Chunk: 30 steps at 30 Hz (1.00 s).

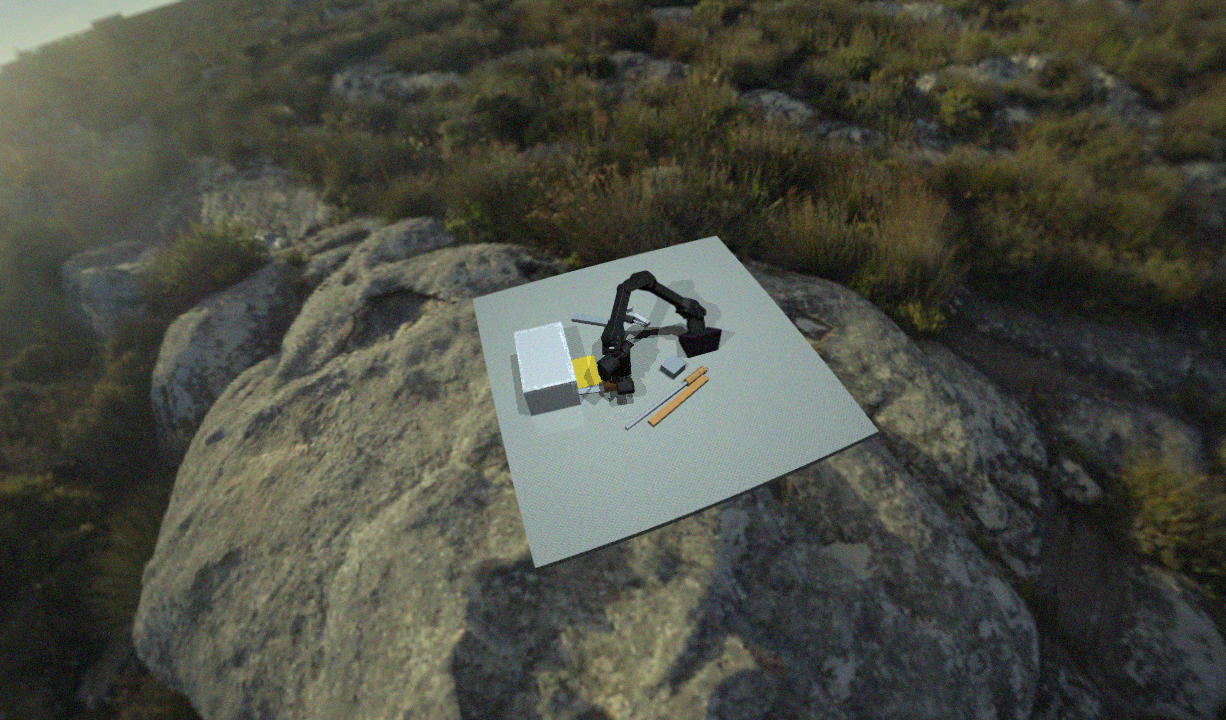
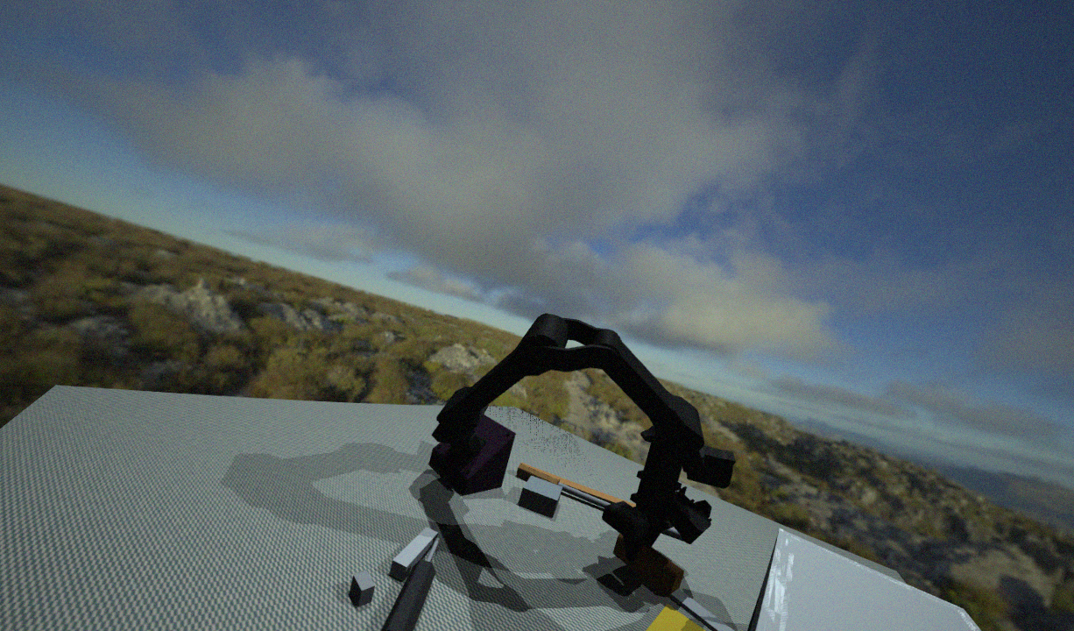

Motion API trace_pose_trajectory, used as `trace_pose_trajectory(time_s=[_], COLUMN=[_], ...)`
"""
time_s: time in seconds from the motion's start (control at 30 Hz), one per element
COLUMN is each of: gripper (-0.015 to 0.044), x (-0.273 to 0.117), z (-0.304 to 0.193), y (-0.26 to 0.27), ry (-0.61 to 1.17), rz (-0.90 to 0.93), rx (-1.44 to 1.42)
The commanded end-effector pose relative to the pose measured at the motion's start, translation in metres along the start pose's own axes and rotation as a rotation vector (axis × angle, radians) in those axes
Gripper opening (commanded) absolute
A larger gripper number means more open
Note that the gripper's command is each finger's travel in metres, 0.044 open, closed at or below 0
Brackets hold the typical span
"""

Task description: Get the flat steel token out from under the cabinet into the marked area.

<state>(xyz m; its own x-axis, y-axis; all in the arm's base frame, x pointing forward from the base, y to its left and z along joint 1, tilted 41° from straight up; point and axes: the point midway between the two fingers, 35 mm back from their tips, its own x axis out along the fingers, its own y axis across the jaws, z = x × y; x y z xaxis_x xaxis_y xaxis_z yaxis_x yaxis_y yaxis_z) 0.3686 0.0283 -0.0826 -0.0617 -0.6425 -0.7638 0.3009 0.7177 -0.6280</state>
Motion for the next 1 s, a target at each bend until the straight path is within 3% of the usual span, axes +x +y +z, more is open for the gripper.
trace_pose_trajectory(time_s=[0.0, 0.97], gripper=[0.0000, 0.0000], x=[0.000, -0.001], z=[0.007, 0.036], y=[0.000, -0.001], ry=[-0.001, -0.002], rz=[0.004, 0.003], rx=[0.001, 0.003])
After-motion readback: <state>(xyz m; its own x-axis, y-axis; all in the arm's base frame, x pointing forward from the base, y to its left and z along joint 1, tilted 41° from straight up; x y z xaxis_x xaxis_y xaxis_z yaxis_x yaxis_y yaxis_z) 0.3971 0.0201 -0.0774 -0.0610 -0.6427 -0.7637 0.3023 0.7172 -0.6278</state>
